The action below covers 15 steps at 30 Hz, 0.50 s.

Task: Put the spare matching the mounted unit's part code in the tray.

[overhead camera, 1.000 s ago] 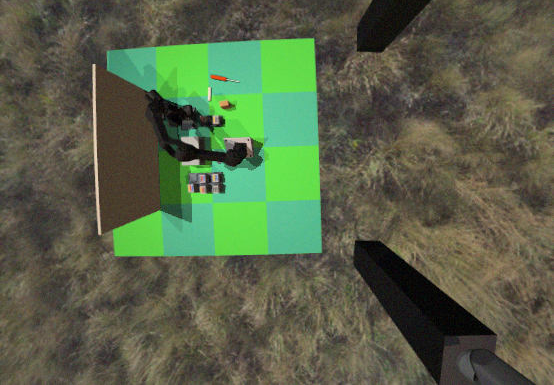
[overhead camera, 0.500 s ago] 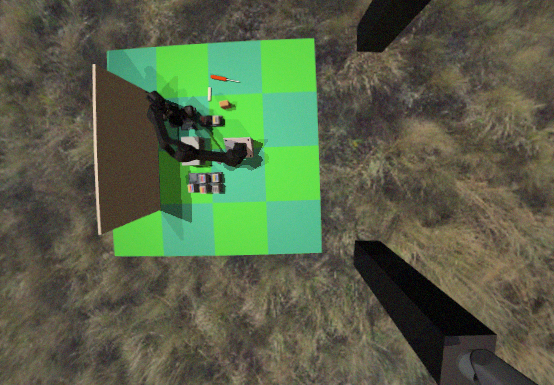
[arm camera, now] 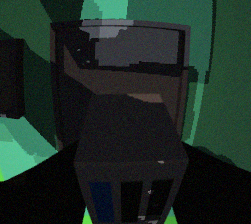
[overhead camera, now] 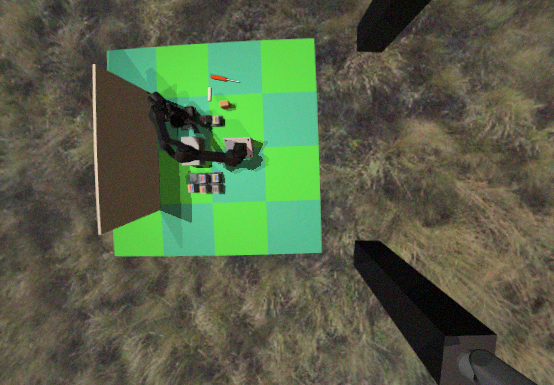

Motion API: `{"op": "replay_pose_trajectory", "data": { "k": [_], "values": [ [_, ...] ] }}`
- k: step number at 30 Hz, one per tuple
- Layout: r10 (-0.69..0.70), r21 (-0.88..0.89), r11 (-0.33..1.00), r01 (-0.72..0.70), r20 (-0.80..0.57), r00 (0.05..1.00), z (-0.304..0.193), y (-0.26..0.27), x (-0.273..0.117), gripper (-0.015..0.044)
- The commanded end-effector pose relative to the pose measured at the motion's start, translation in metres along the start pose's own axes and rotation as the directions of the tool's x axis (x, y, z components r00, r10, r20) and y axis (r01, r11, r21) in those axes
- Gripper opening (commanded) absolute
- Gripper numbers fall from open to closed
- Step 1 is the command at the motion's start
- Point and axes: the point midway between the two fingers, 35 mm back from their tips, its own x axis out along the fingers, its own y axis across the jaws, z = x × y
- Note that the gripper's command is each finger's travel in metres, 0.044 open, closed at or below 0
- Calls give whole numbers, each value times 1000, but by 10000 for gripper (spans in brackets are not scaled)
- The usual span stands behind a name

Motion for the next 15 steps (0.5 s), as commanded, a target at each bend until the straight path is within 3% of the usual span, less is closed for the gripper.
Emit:
{"op": "replay_pose_trajectory", "data": {
  "k": [1, 15],
  "values": [
    [-4, 5, 1000, 4, 4, 1000, 1, 0, 3, 0],
    [-5, 5, 1000, 4, 5, 1000, 2, 2, 13, 0]
  ]
}}
